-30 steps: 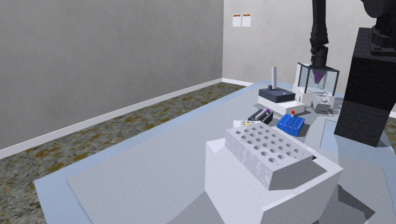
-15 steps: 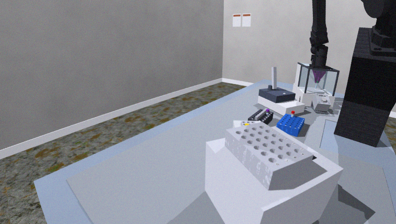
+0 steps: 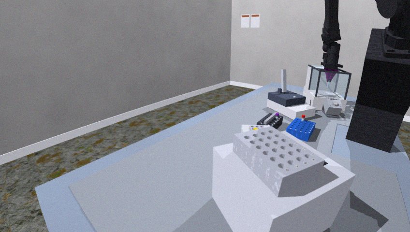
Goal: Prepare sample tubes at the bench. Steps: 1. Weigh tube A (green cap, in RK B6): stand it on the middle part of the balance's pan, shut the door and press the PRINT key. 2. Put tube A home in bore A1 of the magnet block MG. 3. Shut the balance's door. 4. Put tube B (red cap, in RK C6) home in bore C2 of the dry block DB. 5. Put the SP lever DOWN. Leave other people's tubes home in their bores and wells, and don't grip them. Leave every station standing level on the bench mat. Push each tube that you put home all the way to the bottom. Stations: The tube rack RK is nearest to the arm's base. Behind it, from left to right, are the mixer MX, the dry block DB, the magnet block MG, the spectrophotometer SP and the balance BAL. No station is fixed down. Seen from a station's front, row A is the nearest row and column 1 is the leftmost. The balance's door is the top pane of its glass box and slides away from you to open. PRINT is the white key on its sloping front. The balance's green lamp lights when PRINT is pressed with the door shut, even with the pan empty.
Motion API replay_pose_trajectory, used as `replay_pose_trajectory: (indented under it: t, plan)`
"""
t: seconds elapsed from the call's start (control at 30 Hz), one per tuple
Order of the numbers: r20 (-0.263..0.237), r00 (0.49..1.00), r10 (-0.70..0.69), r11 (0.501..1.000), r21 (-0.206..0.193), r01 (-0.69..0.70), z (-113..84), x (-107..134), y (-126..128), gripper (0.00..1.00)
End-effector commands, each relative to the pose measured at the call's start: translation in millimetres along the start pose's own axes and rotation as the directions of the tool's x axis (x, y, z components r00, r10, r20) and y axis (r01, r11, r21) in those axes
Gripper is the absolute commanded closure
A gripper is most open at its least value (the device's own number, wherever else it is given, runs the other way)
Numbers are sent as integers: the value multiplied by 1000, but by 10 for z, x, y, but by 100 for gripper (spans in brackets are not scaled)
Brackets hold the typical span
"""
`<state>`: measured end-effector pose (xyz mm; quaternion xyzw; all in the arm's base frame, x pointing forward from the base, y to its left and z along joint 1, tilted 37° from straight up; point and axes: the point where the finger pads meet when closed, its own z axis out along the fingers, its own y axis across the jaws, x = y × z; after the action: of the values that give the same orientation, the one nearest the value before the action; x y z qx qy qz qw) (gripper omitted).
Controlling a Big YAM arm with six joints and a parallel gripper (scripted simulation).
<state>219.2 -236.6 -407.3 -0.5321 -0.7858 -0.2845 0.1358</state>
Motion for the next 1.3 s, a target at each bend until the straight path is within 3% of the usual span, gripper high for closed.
replay_pose_trajectory:
  t: [0.0, 0.23, 0.3, 0.5, 0.63, 0.7, 0.8, 0.87, 1.1, 1.27]
  plan:
    - [13, 1000, -9, 1000, -7, 9, -204, -38, -4, 91]
    - [-18, 1000, -7, 1000, -1, 7, -127, 58, -36, 91]
    - [20, 1000, -12, 1000, -7, 12, -338, -77, 1, 91]
    - [17, 1000, -11, 1000, -7, 11, -432, -58, -4, 91]
    - [-10, 1000, -4, 1000, -4, 4, -369, 33, -43, 91]
    - [12, 1000, -12, 1000, -5, 12, -517, -30, -1, 91]
    - [23, 1000, -17, 1000, -5, 17, -520, -129, 0, 91]
    - [37, 999, -18, 1000, -7, 18, -633, -163, 13, 91]
    - [10, 1000, -8, 1000, -6, 8, -630, -64, -36, 91]
    - [26, 1000, -14, 1000, -7, 14, -805, -96, -3, 91]
